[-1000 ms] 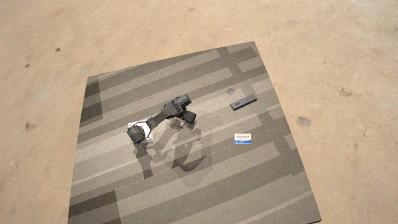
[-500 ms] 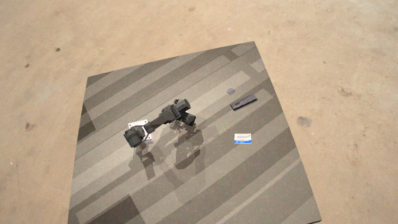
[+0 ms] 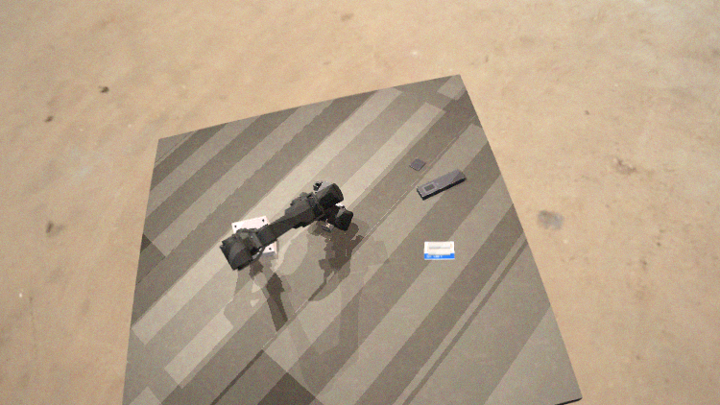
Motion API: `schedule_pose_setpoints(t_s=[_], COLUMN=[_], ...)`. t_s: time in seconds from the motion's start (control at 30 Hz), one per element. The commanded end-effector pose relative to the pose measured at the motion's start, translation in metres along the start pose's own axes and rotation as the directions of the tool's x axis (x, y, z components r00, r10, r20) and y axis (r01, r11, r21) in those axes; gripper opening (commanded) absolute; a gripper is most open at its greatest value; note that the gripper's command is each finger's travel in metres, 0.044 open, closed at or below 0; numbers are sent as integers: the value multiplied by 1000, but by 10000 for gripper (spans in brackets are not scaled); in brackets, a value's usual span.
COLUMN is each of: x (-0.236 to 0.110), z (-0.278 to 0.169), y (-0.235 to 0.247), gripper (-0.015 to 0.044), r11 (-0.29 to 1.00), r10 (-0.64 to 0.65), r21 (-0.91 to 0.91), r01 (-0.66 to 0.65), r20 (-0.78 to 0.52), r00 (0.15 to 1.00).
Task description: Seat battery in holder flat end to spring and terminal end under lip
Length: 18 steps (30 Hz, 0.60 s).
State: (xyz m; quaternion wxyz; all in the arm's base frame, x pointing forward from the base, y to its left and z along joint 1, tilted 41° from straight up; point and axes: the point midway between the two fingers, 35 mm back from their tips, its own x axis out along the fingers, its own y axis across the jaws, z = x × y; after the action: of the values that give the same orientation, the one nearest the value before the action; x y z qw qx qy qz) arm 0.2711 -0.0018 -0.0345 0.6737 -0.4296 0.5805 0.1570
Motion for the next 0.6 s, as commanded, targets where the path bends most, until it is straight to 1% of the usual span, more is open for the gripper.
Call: schedule_pose_setpoints(t_s=[0.0, 0.57], x=[-2, -7], z=[-5, -15], y=[0, 1], gripper=[59, 59], r11=[1000, 1000], r10=[0, 1], r21=[-1, -1], r01=[0, -1], r20=[0, -7], r00=[1000, 1000])
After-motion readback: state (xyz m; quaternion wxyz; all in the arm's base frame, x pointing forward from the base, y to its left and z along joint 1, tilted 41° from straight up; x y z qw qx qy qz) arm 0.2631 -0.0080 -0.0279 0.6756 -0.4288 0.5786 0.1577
